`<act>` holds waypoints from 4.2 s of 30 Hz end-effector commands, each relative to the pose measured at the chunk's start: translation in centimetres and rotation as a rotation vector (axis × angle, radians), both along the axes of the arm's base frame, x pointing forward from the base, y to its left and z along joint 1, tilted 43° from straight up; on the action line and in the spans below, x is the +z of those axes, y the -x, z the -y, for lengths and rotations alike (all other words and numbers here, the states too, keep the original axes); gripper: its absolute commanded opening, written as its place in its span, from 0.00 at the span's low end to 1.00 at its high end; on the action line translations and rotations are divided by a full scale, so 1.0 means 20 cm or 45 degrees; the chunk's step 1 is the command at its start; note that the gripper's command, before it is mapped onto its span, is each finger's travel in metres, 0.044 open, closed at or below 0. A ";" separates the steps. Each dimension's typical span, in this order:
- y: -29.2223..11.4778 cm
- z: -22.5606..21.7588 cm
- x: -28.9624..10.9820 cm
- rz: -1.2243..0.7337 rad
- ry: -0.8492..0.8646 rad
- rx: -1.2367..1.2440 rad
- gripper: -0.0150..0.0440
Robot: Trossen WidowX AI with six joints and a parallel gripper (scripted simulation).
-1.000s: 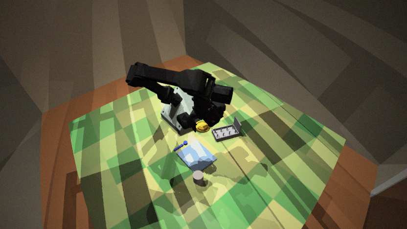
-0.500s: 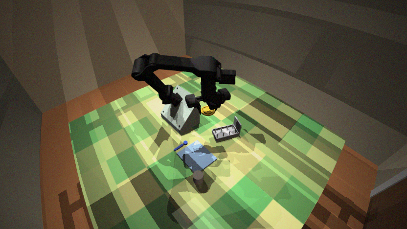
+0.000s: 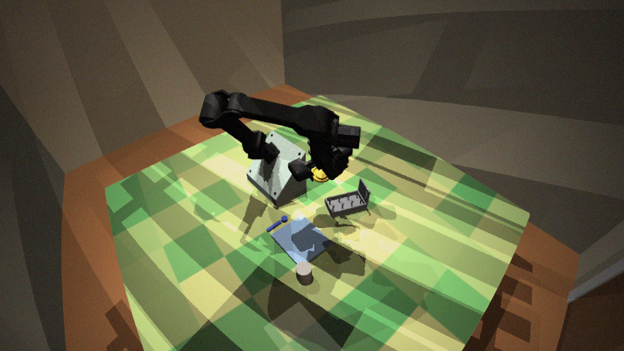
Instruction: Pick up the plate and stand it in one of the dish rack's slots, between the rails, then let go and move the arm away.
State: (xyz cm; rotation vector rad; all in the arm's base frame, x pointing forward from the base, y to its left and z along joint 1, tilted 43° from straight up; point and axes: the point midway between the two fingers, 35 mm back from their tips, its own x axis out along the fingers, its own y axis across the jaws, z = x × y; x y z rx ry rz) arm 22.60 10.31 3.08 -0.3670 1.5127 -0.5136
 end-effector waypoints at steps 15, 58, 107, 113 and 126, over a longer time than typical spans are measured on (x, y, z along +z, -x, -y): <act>-0.01 0.04 -0.20 -0.268 -0.417 0.300 0.25; -0.12 0.12 -0.37 0.053 -1.067 1.536 0.25; -0.19 0.26 -0.46 0.496 -0.822 2.220 0.25; -0.20 0.33 -0.53 0.492 -0.822 2.215 0.25; -0.20 0.32 -0.51 0.486 -0.818 2.207 0.30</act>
